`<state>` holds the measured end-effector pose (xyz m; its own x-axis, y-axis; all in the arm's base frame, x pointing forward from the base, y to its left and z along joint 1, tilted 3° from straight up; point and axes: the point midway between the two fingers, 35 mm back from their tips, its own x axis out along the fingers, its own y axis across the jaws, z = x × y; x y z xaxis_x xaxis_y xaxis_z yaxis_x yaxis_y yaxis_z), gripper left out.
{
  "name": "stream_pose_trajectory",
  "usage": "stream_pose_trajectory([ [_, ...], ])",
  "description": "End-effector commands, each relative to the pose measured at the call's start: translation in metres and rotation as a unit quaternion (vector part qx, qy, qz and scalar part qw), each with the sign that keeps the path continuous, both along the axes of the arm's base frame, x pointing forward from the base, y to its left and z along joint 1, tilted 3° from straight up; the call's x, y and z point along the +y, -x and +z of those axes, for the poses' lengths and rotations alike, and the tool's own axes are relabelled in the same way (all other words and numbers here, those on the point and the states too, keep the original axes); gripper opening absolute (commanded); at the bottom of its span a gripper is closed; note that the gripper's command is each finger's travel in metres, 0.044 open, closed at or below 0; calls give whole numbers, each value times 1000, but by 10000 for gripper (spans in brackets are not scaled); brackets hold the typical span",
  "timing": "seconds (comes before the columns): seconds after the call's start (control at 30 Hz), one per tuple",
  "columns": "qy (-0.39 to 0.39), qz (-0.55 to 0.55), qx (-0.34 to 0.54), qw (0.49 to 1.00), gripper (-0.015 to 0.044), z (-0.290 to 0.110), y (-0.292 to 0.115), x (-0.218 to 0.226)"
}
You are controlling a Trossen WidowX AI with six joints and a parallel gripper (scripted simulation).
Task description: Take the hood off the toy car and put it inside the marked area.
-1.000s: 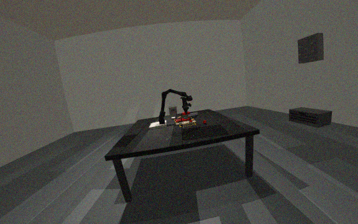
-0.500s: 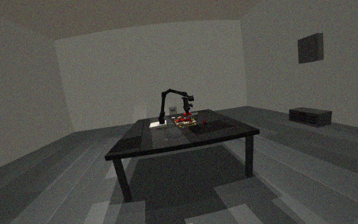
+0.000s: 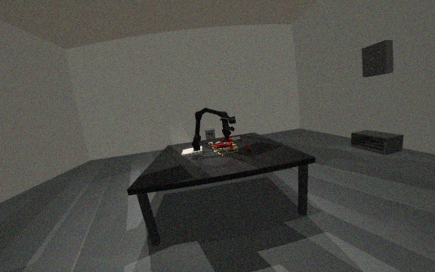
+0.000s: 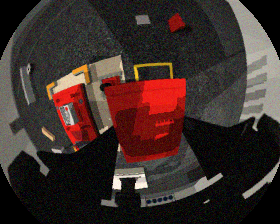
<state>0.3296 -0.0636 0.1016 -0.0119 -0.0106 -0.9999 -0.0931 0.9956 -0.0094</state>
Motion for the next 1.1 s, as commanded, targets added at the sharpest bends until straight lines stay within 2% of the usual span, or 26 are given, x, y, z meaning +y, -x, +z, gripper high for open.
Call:
stream_pose_trajectory([
  [0.0, 2, 3, 0, 1000, 0, 2, 5, -21],
  [0.17, 3, 5, 2, 1000, 0, 3, 10, -38],
  [1.07, 3, 5, 2, 1000, 0, -18, 9, -39],
])
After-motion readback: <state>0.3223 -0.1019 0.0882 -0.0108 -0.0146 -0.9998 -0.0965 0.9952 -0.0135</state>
